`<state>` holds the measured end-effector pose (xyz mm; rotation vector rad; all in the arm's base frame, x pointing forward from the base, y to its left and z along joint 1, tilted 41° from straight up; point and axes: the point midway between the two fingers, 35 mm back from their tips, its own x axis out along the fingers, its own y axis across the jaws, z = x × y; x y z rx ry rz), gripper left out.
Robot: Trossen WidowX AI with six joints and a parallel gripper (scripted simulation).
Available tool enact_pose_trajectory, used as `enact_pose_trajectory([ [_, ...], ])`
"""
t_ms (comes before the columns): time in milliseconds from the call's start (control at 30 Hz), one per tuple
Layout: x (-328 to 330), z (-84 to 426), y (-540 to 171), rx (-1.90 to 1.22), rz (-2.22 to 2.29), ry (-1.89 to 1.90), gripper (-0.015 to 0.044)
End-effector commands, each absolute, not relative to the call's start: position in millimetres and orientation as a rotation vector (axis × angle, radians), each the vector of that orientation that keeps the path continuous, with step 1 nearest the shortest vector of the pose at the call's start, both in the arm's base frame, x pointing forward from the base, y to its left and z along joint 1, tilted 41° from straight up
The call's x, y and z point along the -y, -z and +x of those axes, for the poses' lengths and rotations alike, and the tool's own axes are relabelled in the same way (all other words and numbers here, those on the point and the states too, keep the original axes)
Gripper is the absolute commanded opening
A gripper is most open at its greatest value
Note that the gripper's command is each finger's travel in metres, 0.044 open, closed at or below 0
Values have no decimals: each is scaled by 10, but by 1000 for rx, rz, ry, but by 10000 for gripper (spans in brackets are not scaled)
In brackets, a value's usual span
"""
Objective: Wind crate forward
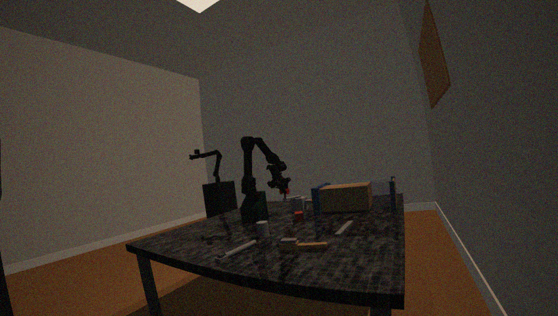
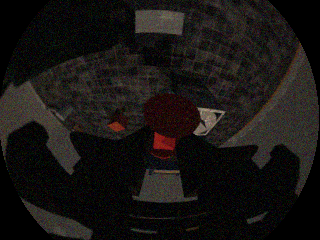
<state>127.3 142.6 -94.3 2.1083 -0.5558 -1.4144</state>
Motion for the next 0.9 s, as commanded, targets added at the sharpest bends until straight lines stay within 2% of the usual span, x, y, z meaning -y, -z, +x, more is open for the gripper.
enact_pose_trajectory([
  [0, -1349, 1415, 902, 573, 2124, 1366, 0],
  [867, -1265, 1734, 843, 575, 2125, 1363, 0],
])
